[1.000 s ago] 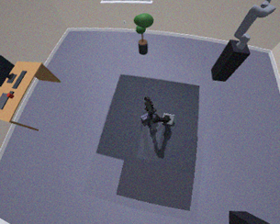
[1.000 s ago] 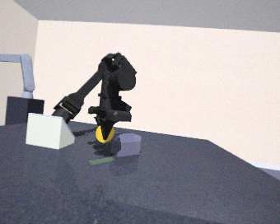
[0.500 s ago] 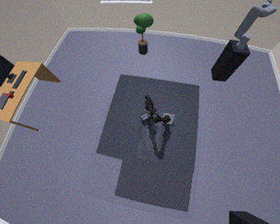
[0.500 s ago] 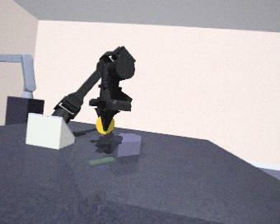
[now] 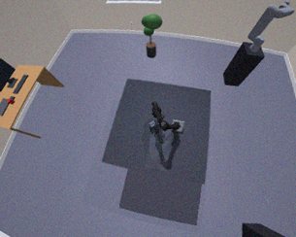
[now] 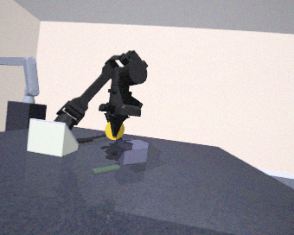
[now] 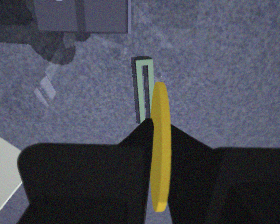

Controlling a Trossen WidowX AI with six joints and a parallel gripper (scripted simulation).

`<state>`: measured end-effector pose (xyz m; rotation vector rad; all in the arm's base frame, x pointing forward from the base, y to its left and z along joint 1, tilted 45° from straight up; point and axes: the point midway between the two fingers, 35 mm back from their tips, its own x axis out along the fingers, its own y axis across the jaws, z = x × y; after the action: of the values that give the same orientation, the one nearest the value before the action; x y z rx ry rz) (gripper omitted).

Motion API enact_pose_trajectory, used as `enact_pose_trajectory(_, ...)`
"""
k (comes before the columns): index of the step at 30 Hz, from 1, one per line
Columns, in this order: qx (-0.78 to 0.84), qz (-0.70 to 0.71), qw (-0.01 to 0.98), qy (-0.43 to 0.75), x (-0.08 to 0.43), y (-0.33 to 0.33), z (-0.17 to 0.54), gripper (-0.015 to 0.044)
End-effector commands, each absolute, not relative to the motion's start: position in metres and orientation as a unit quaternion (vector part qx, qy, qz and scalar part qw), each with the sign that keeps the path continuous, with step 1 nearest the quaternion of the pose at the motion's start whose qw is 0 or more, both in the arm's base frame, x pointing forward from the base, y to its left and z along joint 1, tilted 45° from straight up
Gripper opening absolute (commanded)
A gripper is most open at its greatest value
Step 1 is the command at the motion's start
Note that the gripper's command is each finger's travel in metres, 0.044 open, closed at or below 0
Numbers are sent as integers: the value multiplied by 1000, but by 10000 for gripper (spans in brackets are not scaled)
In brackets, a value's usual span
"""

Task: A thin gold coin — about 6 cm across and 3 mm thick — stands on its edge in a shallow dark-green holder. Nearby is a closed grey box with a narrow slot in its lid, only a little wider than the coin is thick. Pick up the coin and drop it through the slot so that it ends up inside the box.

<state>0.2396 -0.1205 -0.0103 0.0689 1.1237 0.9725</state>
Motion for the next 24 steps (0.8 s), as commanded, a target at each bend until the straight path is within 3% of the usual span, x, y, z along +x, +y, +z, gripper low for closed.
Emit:
enact_pose_trajectory(1, 32, 440, 737, 511, 246, -117, -4, 0)
enact_pose_trajectory(24, 31, 440, 738, 511, 273, -83, 33, 0)
